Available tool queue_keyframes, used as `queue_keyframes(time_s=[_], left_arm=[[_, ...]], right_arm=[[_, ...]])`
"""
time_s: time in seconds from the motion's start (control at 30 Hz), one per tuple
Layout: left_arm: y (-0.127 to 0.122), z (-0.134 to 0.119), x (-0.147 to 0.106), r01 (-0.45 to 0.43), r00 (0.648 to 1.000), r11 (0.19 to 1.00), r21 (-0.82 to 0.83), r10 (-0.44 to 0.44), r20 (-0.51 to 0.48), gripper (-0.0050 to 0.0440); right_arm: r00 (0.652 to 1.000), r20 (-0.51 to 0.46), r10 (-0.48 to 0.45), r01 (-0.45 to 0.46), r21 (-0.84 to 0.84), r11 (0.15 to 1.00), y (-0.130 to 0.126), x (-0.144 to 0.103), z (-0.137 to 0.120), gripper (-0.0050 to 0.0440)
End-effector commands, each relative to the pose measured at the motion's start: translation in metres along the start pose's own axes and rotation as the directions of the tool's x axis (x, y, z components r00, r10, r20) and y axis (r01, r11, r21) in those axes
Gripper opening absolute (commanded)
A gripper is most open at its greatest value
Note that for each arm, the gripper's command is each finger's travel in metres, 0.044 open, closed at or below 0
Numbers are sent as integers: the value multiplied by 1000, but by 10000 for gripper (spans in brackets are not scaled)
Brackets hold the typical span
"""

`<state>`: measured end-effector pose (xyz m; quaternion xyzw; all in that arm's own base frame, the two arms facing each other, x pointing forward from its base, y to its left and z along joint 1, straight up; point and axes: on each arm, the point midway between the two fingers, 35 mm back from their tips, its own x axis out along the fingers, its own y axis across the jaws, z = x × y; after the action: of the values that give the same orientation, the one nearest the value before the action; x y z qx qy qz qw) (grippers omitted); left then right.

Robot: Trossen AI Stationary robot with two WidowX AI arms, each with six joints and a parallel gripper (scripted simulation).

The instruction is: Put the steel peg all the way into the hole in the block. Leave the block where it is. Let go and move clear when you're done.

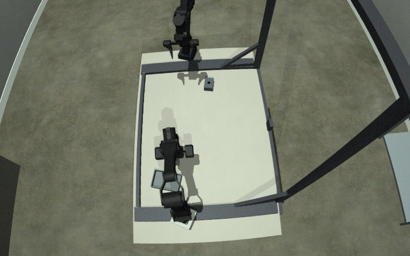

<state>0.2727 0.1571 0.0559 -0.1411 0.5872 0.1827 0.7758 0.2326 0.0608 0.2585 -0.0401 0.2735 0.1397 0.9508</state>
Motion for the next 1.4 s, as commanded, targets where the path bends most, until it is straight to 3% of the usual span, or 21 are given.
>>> queue_keyframes(time_s=[0.0, 0.1, 0.33, 0.5, 0.57, 0.67, 1.03, 1.37], left_arm=[[-6, 36, 5, -10, 1000, 1000, -6, 10, 3, -50], [-13, 68, 8, -9, 1000, 1000, -6, 9, 14, -50], [-28, 109, 26, -9, 1000, 1000, -6, 9, -19, -50], [-37, 133, 36, -11, 999, 1000, -5, 10, -39, -50], [-37, 133, 36, -11, 999, 1000, -5, 10, -39, -50], [-42, 158, 34, -9, 1000, 1000, -6, 9, -12, -50], [-55, 206, 35, -4, 1000, 1000, -6, 4, 19, -50], [-54, 208, 38, -4, 1000, 1000, -7, 4, 18, -50]], right_arm=[[1000, 15, 3, -3, -3, 1000, 1, -3, 4, 440], [1000, 15, 3, -3, -3, 1000, 1, -3, 4, 440], [1000, 15, 3, -3, -3, 1000, 1, -3, 4, 440], [1000, 15, 3, -3, -3, 1000, 1, -3, 4, 440], [1000, 15, 3, -3, -3, 1000, 1, -3, 4, 440], [1000, 15, 3, -3, -3, 1000, 1, -3, 4, 440], [1000, 15, 3, -3, -3, 1000, 1, -3, 4, 440], [1000, 15, 3, -3, -3, 1000, 1, -3, 4, 440]])
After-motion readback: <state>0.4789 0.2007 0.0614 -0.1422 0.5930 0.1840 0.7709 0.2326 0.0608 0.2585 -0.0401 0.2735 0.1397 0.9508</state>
